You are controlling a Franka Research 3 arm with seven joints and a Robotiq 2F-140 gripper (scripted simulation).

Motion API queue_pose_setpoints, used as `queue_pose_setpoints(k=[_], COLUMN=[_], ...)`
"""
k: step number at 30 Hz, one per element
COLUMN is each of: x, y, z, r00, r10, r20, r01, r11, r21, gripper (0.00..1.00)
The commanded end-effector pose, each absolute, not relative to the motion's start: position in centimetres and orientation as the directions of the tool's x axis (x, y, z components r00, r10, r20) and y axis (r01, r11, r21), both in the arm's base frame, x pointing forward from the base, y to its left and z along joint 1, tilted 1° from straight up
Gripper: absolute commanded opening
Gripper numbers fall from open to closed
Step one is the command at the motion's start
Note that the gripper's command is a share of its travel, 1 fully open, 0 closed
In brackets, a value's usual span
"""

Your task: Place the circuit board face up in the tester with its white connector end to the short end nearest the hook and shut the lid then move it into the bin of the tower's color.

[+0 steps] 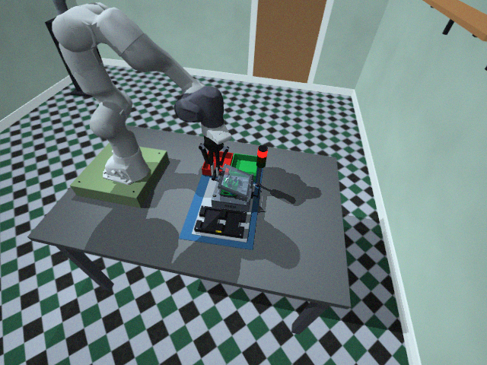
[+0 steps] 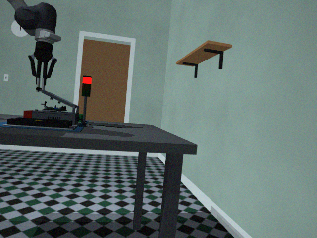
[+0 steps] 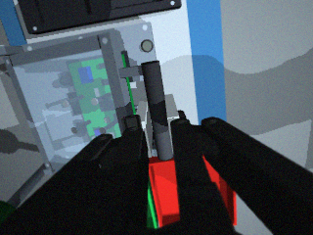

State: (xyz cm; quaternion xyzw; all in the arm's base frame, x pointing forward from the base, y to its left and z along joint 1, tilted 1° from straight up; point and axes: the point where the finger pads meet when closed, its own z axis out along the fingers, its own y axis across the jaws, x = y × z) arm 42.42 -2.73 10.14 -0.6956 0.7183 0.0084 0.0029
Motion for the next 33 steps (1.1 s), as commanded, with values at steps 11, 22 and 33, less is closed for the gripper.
queue_pose_setpoints(k=[11, 22, 33], x=[44.3, 45.6, 45.6], y=[-2.9, -3.0, -3.0], z=[13.7, 15.4, 15.5], r00=[-0.035, -0.035, -0.035], r10=[-0.999, -0.999, -0.999], r20=[-0.016, -0.016, -0.016], r01=[-0.999, -0.999, -0.999], r11=[0.035, 0.035, 0.035], r21=[0.006, 0.006, 0.006], gripper=[0.00, 0.00, 0.00])
